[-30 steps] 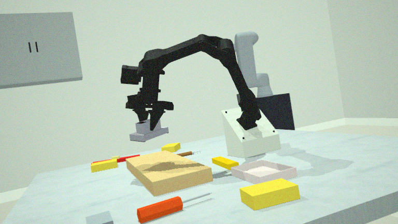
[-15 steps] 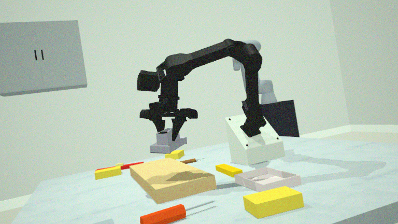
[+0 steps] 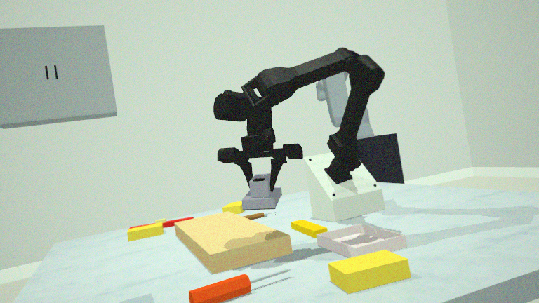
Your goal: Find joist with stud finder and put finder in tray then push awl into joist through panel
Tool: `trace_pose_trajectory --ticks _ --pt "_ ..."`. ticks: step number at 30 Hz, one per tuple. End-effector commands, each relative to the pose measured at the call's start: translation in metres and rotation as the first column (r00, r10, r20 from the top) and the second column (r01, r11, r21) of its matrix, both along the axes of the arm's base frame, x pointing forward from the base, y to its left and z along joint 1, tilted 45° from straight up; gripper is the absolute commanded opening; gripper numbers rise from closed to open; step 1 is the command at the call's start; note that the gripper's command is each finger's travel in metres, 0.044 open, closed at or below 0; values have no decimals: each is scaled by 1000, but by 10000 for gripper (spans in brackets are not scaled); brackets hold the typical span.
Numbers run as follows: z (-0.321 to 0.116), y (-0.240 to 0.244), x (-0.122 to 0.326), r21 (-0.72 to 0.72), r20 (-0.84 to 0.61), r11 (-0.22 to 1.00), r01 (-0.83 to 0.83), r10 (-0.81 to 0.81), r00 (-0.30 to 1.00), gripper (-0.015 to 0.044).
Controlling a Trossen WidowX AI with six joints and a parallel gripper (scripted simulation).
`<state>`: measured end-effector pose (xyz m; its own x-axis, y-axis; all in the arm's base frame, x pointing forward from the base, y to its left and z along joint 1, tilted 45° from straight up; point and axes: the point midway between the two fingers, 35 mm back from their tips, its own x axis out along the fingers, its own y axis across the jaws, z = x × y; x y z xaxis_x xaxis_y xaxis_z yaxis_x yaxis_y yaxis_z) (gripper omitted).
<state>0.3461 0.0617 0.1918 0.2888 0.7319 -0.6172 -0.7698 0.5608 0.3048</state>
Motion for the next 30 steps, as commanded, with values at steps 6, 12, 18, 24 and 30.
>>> trace_pose_trajectory --ticks 6,12,18,24,30 --pt "28 40 -36 4 112 993 -121 120 986 0" --pt "42 63 -63 4 178 979 -202 198 964 0" --pt "54 83 -93 3 243 959 -282 273 931 0" --pt "63 99 -124 1 307 933 -361 343 888 0" --pt "67 106 -142 -1 344 914 -406 381 858 0"
